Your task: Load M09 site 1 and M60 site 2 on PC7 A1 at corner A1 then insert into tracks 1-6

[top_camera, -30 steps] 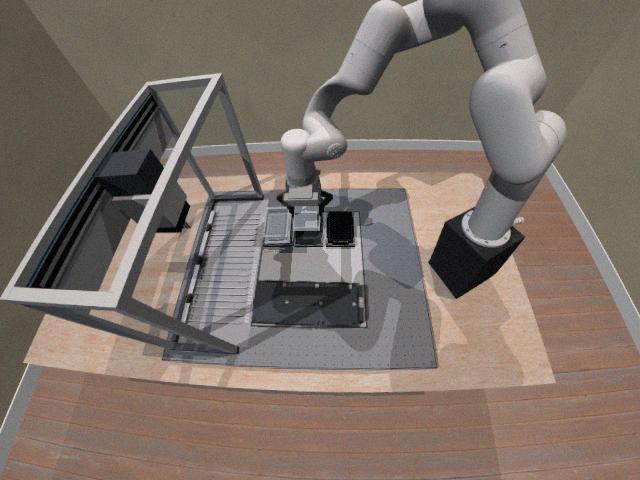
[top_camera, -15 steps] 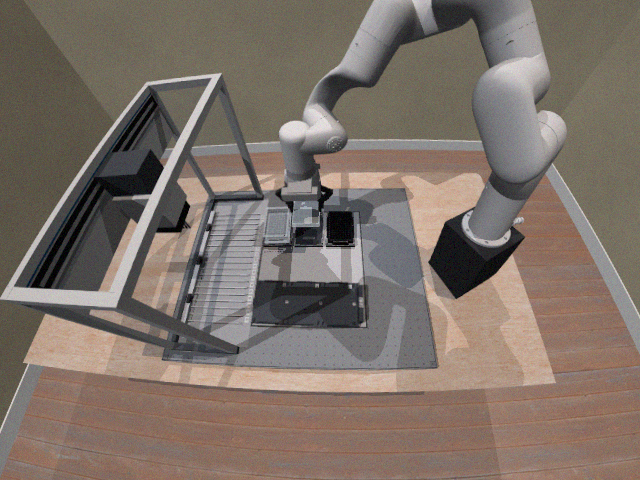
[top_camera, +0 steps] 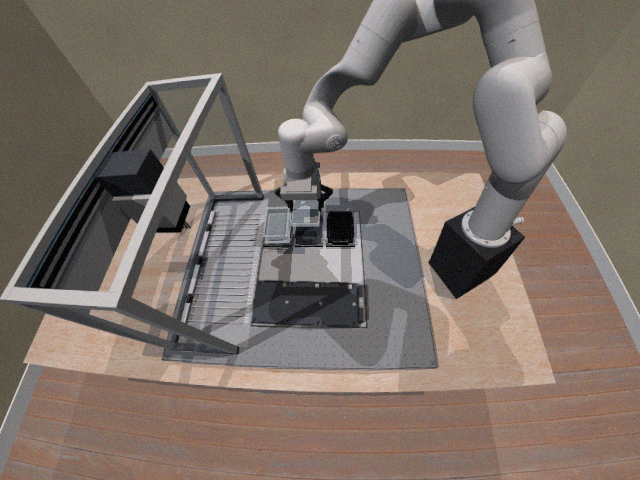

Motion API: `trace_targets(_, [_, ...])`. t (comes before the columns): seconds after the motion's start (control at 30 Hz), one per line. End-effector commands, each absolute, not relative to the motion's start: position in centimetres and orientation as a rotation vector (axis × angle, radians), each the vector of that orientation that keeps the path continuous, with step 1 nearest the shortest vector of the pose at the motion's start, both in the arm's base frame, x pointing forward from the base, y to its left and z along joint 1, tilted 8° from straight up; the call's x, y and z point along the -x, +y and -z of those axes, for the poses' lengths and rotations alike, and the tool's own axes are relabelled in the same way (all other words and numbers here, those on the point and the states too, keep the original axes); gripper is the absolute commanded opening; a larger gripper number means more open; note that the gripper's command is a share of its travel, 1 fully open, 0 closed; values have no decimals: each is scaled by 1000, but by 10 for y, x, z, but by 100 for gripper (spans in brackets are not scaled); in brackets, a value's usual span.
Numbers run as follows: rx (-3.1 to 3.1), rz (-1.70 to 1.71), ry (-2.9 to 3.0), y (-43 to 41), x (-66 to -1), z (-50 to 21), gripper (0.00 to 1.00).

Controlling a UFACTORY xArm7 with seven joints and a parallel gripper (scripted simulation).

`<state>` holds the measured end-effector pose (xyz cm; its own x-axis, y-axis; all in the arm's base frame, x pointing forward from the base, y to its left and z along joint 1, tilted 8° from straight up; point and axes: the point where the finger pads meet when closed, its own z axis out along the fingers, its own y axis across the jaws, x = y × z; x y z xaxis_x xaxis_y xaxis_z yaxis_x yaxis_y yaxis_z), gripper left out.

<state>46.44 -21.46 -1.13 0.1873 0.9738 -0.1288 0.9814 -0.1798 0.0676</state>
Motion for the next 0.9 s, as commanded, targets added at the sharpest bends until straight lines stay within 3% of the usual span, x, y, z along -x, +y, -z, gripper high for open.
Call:
trace_targets(0.0, [-2321, 79, 1903, -193, -470, 12, 0])
trace_targets(0.87, [-2321, 78, 1904, -86, -491, 27, 0])
